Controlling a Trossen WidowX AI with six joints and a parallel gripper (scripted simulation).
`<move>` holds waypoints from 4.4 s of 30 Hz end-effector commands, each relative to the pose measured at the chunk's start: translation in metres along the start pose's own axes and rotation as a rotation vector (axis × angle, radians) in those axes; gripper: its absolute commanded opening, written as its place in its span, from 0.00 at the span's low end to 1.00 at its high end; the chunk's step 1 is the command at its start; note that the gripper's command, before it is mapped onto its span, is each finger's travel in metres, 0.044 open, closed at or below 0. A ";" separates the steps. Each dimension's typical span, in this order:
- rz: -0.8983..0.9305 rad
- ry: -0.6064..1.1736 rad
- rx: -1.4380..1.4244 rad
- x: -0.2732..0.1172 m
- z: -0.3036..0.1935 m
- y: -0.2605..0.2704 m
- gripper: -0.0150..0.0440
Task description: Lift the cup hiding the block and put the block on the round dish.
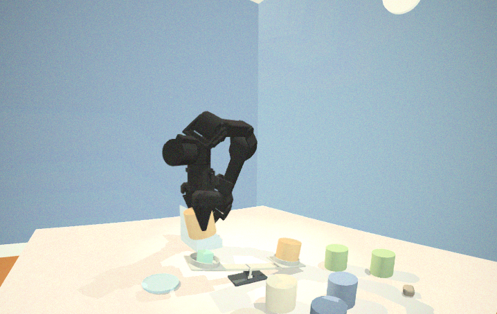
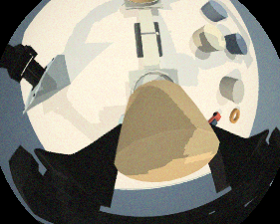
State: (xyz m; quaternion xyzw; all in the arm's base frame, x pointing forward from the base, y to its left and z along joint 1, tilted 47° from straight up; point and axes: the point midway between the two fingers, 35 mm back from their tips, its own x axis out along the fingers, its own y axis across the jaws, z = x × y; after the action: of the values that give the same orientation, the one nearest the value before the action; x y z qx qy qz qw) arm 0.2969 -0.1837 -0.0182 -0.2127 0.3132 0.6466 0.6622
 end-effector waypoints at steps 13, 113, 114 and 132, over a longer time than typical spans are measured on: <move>-0.001 0.001 0.000 0.000 0.000 0.000 0.25; 0.034 0.060 -0.020 0.084 -0.156 0.133 0.82; 0.049 0.075 -0.025 0.082 -0.154 0.129 0.78; 0.018 0.091 0.515 0.069 -0.129 0.099 0.69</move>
State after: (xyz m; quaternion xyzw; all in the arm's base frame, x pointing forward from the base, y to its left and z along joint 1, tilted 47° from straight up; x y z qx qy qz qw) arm 0.1715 -0.2146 -0.1502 -0.0878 0.4773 0.5640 0.6681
